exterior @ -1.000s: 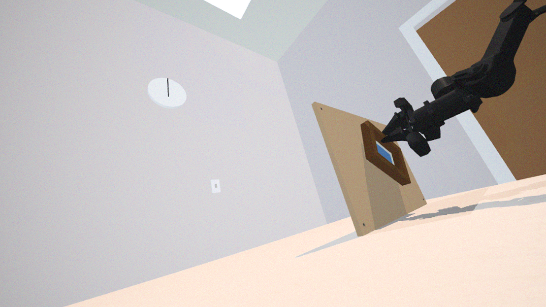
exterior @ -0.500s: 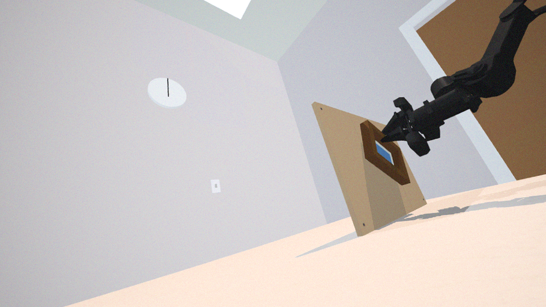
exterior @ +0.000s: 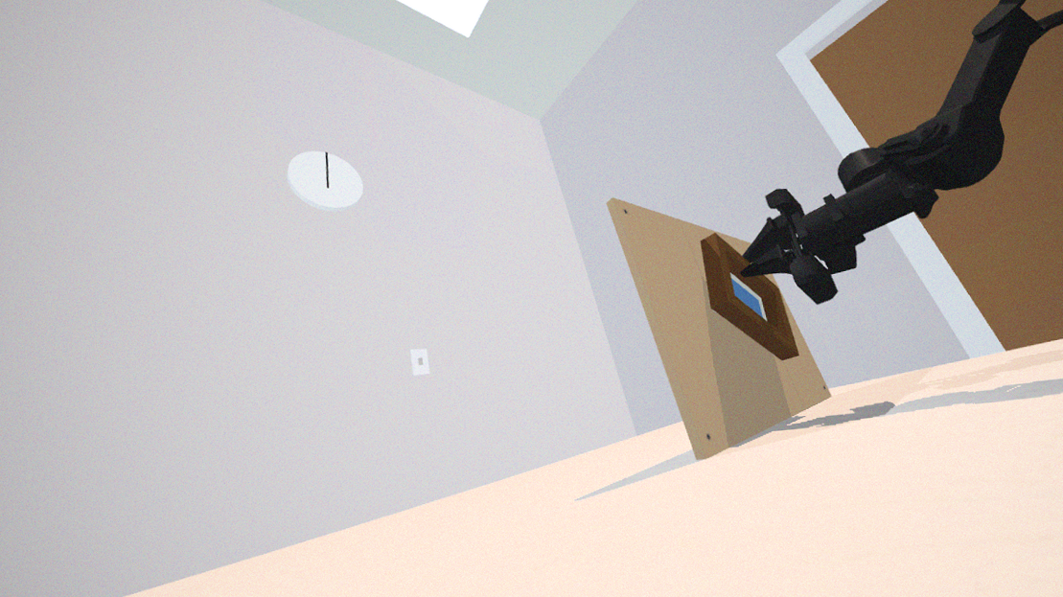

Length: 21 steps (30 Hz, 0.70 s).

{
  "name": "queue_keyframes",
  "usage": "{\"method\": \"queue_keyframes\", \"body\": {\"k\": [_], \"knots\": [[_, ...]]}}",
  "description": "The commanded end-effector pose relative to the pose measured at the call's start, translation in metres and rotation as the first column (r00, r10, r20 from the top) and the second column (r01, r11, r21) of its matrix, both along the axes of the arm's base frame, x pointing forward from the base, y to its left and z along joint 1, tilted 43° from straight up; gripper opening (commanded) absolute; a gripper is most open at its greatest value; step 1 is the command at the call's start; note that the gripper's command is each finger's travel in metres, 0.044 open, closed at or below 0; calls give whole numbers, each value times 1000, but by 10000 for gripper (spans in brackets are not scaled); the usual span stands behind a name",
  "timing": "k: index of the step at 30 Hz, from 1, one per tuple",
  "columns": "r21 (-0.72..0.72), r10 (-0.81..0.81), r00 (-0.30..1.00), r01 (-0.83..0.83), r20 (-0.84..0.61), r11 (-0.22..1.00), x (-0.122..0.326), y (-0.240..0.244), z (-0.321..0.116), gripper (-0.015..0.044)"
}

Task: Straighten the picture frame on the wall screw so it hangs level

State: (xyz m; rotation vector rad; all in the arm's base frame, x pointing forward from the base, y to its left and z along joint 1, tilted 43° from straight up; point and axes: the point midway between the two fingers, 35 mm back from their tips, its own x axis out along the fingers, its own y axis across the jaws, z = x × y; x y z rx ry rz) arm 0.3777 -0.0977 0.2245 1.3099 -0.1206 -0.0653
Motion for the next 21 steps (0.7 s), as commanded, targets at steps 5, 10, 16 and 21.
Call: {"method": "queue_keyframes", "body": {"k": [5,10,16,21], "knots": [[-4,10,1000,-10,7,1000,1,3,2,0],[-4,10,1000,-10,7,1000,1,3,2,0],[-4,10,1000,-10,7,1000,1,3,2,0],[-4,10,1000,-10,7,1000,1,3,0,0]]}}
